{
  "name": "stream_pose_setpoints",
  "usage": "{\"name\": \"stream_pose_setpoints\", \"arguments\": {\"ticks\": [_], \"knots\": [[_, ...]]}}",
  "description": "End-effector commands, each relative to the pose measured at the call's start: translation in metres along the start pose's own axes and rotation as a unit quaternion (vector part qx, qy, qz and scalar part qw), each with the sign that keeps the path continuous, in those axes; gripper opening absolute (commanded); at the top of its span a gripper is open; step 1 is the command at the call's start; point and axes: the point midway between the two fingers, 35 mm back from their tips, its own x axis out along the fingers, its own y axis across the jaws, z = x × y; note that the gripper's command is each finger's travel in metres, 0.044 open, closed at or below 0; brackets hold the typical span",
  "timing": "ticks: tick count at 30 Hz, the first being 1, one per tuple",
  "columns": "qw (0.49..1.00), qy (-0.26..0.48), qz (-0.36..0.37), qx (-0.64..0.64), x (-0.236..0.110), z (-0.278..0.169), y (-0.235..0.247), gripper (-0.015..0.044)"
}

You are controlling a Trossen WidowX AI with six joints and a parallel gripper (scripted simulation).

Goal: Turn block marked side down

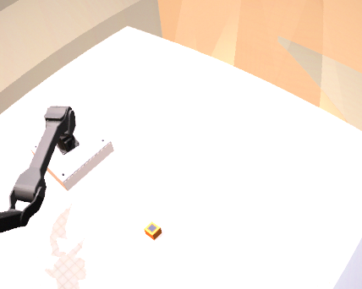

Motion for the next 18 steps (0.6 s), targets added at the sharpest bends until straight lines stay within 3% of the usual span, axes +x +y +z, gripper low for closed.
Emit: {"name": "stream_pose_setpoints", "arguments": {"ticks": [1,5,10,18], "knots": [[1.000,-0.002,0.000,0.001,0.001,0.002,0.000,0.0426],[0.999,-0.040,-0.020,0.007,0.026,0.033,-0.005,0.0440],[0.991,-0.085,-0.099,-0.005,0.081,0.071,-0.038,0.0440],[0.967,-0.135,-0.213,-0.038,0.133,0.140,-0.102,0.0440]]}}
